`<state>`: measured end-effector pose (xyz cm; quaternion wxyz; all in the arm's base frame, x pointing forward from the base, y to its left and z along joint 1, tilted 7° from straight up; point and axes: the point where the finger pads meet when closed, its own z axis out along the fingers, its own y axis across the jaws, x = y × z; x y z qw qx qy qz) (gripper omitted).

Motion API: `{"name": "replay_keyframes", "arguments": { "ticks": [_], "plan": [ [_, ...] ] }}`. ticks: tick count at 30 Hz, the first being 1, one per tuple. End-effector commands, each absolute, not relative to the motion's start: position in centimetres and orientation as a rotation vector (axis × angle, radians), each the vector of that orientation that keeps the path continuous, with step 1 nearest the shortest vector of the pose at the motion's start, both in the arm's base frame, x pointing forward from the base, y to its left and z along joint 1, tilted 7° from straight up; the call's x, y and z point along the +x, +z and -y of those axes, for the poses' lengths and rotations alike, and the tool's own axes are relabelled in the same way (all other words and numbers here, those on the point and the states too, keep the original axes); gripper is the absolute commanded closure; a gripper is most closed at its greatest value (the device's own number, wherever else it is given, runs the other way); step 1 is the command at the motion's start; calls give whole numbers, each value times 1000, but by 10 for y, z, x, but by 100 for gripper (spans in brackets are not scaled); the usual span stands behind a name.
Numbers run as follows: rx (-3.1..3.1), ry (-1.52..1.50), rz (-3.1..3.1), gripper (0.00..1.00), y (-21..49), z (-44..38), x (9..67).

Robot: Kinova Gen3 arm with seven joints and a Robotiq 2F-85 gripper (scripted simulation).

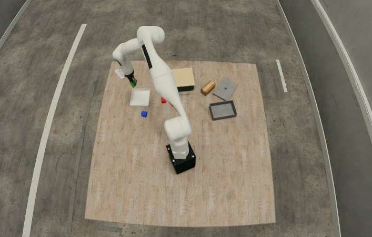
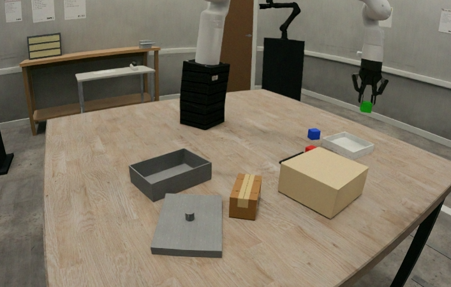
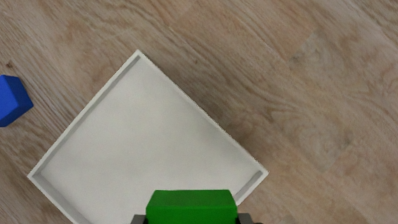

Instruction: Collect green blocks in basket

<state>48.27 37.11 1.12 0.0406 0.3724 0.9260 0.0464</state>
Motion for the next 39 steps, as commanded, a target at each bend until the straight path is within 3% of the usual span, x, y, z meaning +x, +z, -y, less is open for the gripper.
{"name": "replay_keyframes", "arguments": {
  "ticks": [1,39],
  "plan": [
    [1124,140,-2843,90,13,-375,484],
    [1121,140,-2844,90,-1,-376,486]
  ]
}}
